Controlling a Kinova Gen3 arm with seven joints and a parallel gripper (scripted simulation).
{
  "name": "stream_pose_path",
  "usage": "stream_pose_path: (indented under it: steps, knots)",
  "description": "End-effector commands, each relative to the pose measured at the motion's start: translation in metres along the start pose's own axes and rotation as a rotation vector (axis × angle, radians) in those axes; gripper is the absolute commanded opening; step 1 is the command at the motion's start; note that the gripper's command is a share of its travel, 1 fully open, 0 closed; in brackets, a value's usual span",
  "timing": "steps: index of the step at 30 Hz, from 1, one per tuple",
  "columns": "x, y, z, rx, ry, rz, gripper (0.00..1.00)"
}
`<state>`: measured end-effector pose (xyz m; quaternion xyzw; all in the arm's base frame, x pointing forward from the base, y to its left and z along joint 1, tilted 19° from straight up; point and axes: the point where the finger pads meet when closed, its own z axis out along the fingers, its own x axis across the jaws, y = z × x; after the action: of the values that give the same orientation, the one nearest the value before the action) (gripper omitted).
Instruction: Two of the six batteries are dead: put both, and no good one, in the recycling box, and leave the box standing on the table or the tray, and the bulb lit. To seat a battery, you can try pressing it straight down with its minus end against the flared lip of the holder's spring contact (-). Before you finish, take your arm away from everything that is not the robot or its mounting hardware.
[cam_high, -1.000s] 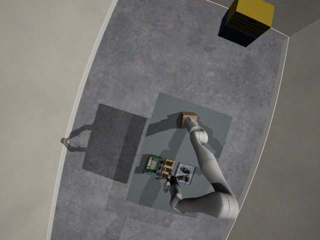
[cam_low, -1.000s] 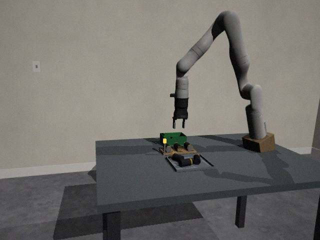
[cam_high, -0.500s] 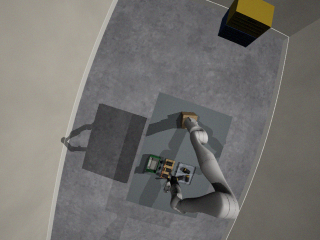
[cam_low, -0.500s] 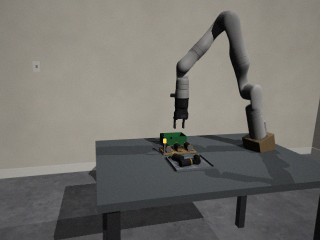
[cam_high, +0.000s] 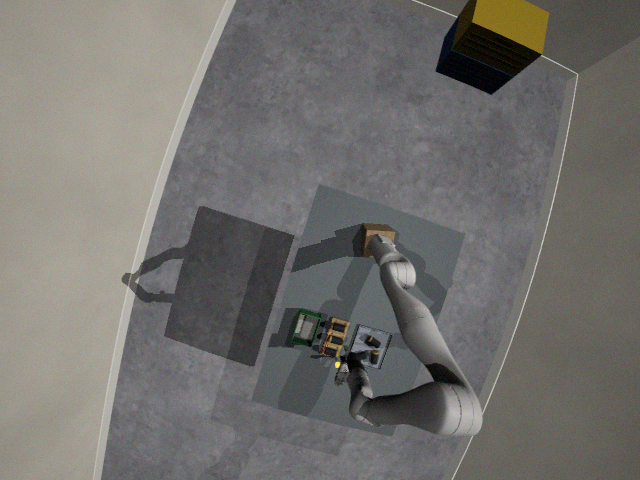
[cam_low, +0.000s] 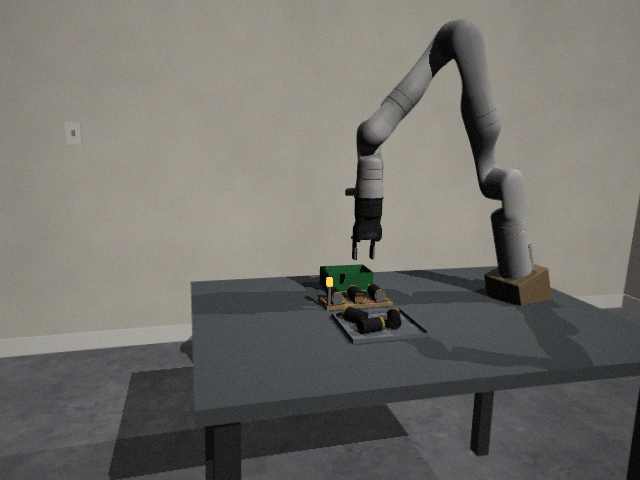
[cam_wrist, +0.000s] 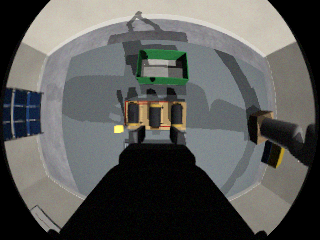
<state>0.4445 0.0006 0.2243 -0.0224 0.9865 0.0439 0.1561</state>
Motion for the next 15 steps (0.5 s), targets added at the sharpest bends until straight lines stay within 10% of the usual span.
stream_pose_path:
  steps: [1, 15]
  knots:
    - [0.0, 0.008, -0.001, -0.003, -0.004, -0.009, 0.9]
    - [0.013, 0.063, -0.002, -0.003, -0.004, -0.009, 0.9]
